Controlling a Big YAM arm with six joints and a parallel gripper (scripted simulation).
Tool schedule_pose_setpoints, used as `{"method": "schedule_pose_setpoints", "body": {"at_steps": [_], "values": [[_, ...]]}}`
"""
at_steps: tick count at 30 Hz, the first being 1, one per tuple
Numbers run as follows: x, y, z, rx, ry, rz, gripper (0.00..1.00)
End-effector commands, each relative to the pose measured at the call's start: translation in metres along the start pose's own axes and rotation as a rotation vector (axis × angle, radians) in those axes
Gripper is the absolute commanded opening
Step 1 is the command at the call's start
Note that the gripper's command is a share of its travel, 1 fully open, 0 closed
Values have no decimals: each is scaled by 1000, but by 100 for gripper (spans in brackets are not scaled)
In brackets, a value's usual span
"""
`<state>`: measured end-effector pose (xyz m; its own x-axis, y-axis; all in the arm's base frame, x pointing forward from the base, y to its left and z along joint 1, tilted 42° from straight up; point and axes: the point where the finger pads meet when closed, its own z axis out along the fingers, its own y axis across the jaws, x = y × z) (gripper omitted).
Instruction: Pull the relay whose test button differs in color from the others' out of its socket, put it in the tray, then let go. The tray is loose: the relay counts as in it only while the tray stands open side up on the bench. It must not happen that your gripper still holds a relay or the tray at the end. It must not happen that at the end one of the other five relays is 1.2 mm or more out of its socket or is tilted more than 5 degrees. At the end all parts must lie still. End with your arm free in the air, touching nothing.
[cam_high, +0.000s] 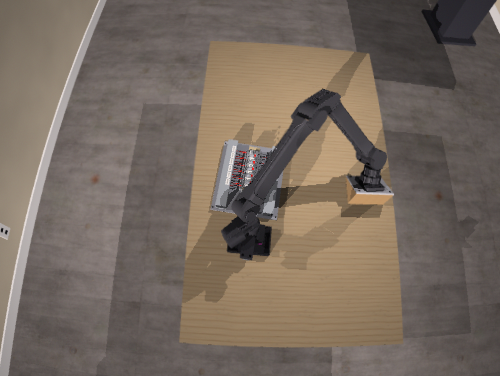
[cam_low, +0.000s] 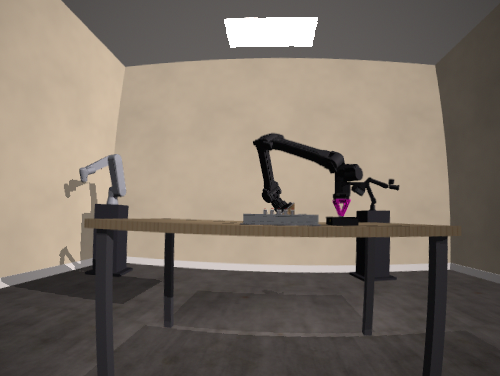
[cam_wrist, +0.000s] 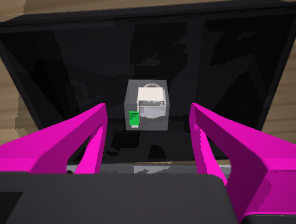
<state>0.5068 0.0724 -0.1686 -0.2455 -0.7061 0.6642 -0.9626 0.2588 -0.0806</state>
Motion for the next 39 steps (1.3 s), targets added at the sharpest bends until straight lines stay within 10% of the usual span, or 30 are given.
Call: {"method": "schedule_pose_setpoints", "body": {"at_steps": [1,39], "values": [[-6,-11,-32,42,-31,14,59],[-8,-18,-50,54,-43,24,59]]}}
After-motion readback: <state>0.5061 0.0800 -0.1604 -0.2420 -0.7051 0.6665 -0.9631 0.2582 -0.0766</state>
